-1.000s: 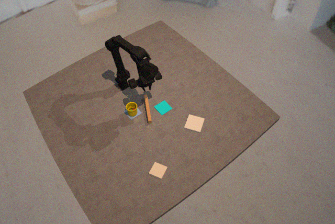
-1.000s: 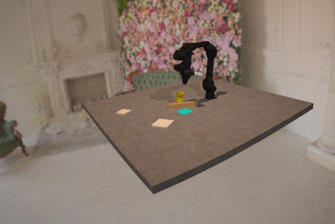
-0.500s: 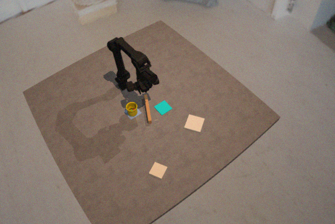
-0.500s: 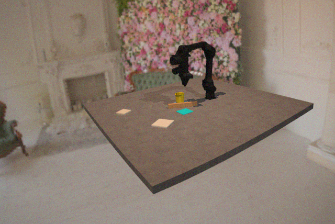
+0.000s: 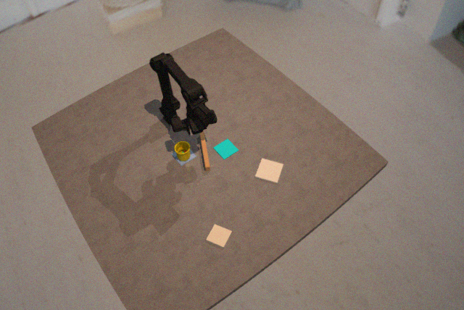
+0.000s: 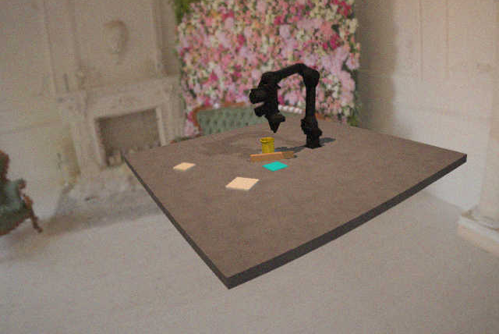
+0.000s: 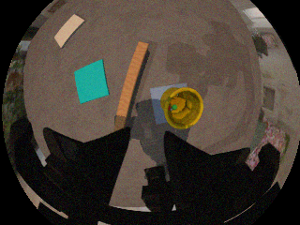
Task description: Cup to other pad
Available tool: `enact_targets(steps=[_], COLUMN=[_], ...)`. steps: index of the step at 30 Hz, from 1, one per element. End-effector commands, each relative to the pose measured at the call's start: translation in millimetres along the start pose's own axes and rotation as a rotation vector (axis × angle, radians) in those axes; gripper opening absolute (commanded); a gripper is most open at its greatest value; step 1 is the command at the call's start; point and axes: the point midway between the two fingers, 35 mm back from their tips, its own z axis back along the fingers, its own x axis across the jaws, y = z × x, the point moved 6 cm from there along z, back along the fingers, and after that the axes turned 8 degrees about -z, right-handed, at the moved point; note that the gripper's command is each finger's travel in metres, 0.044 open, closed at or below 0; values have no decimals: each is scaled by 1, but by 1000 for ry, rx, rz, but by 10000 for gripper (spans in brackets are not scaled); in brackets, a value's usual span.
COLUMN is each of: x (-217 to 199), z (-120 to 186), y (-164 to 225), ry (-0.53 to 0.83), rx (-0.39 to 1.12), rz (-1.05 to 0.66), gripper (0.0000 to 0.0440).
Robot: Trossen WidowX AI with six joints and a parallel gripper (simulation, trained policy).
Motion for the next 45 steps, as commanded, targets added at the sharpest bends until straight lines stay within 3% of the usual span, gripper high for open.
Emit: enact_targets(steps=[1, 22, 38, 45], x=[-3, -21, -27, -29], z=[-8, -55, -100, -106], y=[-1, -10, -10, -12], ry=[15, 45, 35, 31], rx=[17, 79, 119, 113], rz=[1, 46, 189, 276], gripper=[174, 191, 189, 33])
